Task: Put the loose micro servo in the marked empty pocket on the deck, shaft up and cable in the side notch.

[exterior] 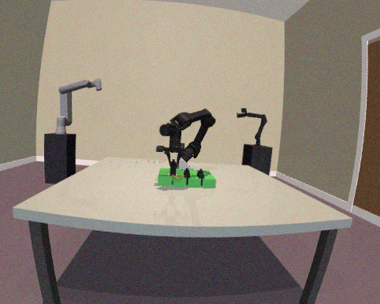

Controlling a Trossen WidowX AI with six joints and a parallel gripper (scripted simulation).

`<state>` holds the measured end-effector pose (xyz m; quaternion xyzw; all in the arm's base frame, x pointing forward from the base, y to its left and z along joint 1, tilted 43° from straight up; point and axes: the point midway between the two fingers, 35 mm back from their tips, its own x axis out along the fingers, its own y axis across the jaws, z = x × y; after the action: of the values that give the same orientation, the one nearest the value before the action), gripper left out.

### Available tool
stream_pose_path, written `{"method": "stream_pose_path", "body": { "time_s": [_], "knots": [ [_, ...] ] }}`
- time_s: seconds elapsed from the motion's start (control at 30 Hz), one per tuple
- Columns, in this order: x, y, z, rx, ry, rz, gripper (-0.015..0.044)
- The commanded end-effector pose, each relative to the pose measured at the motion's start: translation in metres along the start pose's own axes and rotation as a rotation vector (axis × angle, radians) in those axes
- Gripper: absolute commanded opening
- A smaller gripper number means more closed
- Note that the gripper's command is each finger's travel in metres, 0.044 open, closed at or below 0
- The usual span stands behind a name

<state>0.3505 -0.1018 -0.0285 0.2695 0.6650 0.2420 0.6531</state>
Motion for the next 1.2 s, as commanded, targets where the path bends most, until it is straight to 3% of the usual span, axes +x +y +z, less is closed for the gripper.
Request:
{"method": "stream_pose_path", "body": {
  "time_s": [0.0,1.17],
  "knots": [
    [0.004,0.000,-0.001,0.007,-0.001,0.004,0.0000],
    [0.027,0.000,-0.001,0.007,-0.002,0.005,0.0000]
  ]
}}
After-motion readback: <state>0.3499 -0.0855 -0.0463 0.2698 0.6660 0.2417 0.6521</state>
